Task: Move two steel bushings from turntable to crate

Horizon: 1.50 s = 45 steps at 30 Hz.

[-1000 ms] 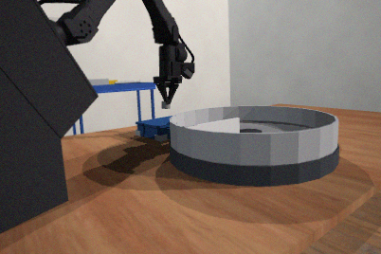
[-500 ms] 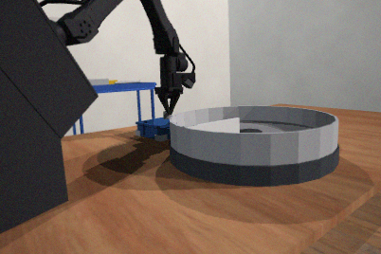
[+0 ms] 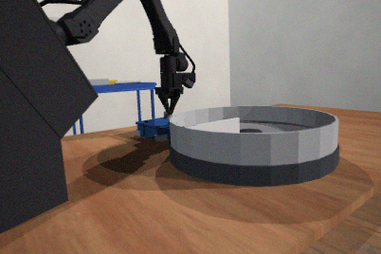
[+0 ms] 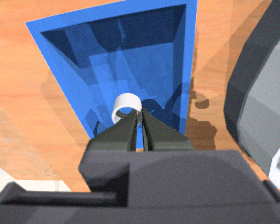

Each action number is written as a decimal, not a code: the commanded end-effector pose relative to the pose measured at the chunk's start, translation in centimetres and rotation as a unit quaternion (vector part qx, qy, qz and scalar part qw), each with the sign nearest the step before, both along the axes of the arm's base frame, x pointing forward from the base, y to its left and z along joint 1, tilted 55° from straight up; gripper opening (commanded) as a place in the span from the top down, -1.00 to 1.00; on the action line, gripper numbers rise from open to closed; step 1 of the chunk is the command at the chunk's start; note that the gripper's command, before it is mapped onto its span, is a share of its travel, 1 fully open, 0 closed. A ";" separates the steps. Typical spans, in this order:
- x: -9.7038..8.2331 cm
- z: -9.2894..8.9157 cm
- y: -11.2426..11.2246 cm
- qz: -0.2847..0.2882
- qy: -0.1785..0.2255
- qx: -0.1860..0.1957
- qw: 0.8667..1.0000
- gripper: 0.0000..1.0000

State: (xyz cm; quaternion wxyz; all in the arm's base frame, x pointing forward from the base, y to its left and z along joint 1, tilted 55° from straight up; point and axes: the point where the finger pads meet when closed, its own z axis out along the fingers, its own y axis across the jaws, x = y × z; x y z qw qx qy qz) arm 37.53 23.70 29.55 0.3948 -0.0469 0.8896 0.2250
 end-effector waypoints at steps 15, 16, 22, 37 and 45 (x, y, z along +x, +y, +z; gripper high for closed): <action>-0.5 2.1 0.1 -0.001 -0.026 0.015 1.000 1.00; -0.5 2.1 0.1 -0.001 -0.026 0.015 1.000 1.00; -0.5 1.6 0.1 -0.002 -0.021 0.013 1.000 1.00; -0.4 1.2 0.0 -0.004 -0.018 0.010 1.000 1.00; -0.4 1.2 0.0 -0.004 -0.018 0.010 1.000 1.00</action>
